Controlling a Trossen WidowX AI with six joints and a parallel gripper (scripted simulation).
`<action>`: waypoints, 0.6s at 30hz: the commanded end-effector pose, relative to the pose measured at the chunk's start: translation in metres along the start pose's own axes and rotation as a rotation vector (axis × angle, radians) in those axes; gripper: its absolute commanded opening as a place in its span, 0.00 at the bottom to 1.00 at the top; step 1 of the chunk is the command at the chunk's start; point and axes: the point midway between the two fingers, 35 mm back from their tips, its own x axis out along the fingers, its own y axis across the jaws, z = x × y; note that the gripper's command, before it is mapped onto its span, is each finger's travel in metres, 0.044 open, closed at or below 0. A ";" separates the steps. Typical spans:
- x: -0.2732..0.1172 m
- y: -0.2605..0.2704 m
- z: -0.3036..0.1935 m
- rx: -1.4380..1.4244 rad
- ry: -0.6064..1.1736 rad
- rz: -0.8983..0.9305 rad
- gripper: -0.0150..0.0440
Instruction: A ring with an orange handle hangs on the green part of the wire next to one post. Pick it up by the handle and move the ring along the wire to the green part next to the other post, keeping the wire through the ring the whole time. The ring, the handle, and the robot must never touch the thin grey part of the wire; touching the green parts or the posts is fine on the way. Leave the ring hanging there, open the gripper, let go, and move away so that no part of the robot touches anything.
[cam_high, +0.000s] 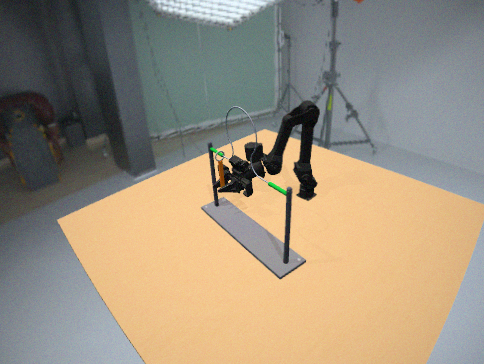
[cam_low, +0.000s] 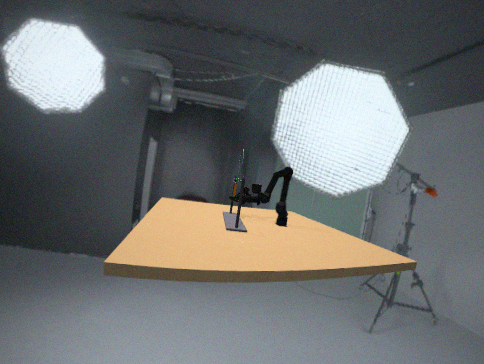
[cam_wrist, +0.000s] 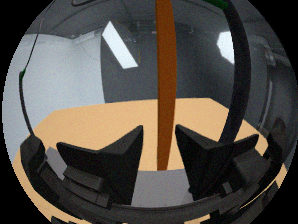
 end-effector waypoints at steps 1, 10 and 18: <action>0.000 -0.001 0.001 0.003 -0.004 -0.004 0.53; 0.000 -0.001 0.001 0.003 -0.004 -0.004 0.53; 0.000 0.000 0.000 0.001 -0.001 0.000 0.26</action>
